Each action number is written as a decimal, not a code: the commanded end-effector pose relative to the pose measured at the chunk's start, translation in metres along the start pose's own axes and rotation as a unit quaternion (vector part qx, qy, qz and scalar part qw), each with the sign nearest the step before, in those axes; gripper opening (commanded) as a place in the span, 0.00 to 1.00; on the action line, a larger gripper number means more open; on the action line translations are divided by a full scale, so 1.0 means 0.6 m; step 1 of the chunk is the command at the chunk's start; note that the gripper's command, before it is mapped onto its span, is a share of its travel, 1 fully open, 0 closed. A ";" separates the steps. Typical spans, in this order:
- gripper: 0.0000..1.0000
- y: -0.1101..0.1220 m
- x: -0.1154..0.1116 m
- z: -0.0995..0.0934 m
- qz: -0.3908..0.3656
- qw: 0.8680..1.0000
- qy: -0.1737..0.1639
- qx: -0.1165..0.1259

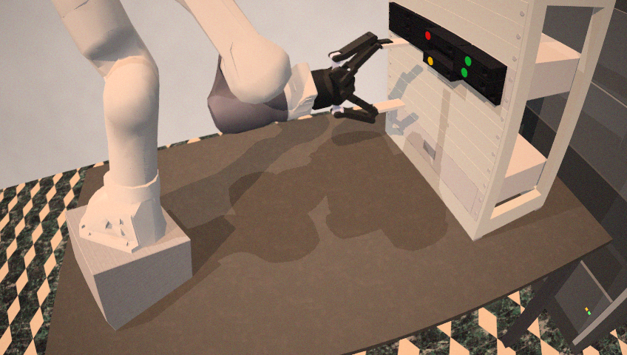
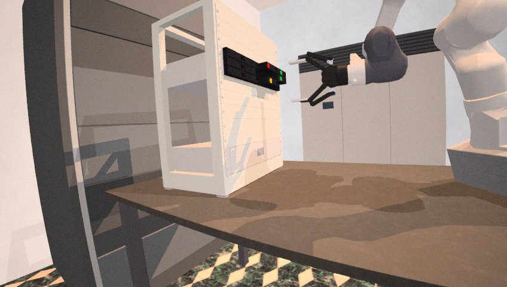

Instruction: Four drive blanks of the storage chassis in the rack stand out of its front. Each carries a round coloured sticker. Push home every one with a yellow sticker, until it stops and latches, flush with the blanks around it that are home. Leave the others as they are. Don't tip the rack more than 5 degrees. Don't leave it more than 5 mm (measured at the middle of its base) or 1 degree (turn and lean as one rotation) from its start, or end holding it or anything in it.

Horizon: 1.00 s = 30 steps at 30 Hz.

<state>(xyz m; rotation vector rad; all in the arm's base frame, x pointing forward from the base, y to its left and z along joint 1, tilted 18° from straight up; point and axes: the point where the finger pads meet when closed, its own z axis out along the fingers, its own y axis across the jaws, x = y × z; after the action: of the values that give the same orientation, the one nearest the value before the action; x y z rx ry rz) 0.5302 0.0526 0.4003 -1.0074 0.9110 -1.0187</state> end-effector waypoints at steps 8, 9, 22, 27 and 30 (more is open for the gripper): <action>1.00 -0.068 -0.005 -0.009 -0.003 1.000 0.004 0.012; 1.00 -0.068 -0.005 -0.009 -0.003 1.000 0.004 0.012; 1.00 -0.095 -0.009 -0.013 -0.003 1.000 0.004 0.012; 1.00 -0.095 -0.009 -0.013 -0.003 1.000 0.004 0.012; 1.00 -0.095 -0.009 -0.013 -0.003 1.000 0.004 0.012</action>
<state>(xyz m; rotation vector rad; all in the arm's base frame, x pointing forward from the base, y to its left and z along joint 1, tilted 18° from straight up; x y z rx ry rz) 0.5075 0.0463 0.4532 -0.9922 0.8929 -1.0387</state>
